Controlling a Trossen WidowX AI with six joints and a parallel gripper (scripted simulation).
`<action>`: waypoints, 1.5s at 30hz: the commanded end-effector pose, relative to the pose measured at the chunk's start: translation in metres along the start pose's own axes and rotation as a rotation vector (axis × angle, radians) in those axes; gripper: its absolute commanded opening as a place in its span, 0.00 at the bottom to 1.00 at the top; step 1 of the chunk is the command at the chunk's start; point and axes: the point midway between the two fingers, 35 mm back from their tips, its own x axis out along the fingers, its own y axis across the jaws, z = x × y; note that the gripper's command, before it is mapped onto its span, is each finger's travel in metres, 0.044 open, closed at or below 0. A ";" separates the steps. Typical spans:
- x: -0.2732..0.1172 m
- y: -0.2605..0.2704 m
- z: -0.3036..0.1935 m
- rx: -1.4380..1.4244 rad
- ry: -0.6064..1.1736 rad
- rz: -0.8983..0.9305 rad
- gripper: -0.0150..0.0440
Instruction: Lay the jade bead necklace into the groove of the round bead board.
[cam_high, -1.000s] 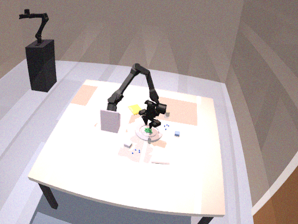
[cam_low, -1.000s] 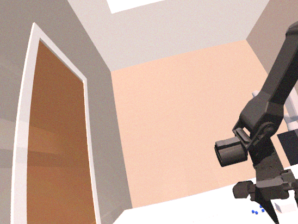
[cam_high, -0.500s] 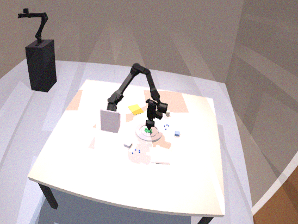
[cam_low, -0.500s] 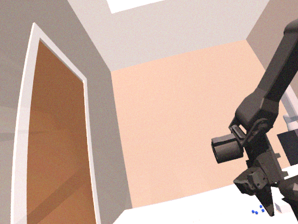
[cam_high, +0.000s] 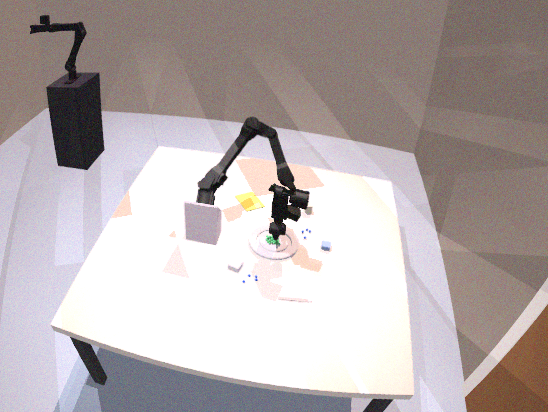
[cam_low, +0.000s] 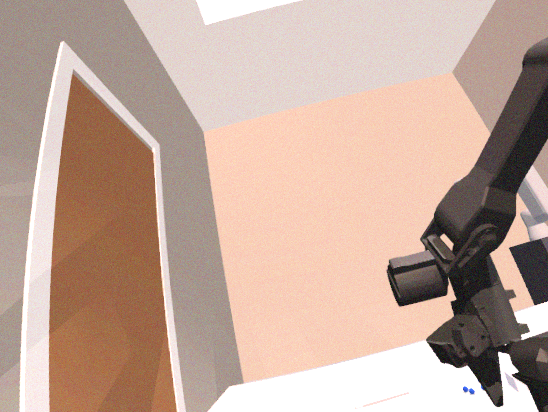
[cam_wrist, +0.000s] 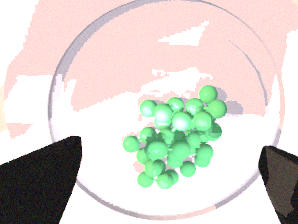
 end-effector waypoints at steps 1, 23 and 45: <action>0.008 0.000 -0.003 0.012 0.009 0.004 0.90; 0.031 0.001 -0.006 0.020 0.015 0.007 0.90; 0.030 0.001 -0.003 0.010 0.011 0.003 0.25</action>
